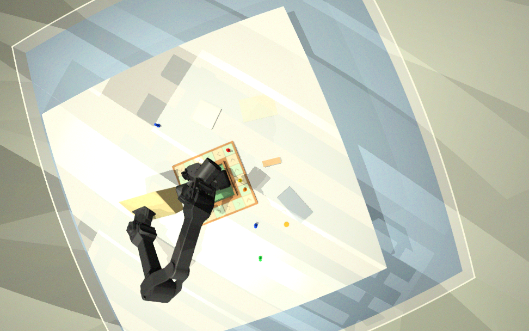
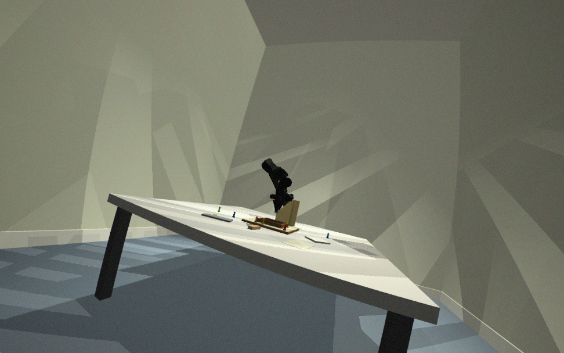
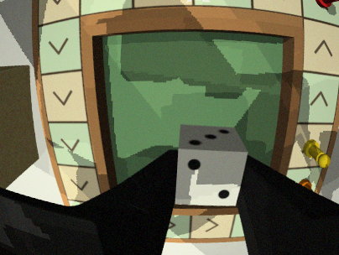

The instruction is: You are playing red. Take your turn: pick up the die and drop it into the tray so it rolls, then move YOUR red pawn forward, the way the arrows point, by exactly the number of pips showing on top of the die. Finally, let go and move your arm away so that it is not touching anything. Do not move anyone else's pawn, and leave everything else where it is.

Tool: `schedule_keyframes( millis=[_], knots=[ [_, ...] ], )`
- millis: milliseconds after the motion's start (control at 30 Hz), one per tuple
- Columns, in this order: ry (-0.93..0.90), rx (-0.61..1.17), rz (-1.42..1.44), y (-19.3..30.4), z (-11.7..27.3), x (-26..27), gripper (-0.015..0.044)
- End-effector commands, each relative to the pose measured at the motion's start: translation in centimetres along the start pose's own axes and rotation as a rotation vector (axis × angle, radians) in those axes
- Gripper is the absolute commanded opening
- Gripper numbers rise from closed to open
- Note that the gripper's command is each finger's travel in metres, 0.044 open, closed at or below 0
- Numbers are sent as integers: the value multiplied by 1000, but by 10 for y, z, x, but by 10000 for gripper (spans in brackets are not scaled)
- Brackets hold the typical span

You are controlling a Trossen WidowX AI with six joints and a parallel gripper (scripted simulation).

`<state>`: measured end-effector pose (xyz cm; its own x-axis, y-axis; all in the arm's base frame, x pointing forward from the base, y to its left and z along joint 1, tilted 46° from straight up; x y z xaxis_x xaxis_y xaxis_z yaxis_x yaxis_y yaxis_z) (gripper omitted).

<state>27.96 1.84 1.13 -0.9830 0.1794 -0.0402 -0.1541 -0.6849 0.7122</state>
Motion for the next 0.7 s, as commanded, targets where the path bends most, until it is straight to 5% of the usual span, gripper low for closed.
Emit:
schedule_keyframes(
  millis=[0,667],
  knots=[
    [3,5,47,9,-3,2,0],
    [-158,-507,54,29,-23,5,0]
  ],
)
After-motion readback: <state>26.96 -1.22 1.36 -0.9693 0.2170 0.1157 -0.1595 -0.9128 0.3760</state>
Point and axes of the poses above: the point midway between the two fingers, 35 mm back from their tips, its own z axis back along the fingers, its own x axis across the jaws, y = z × x, the point moved 5 cm from there along z, back along the fingers, and after that the axes turned 5 degrees about -z, right-handed, at the moved point
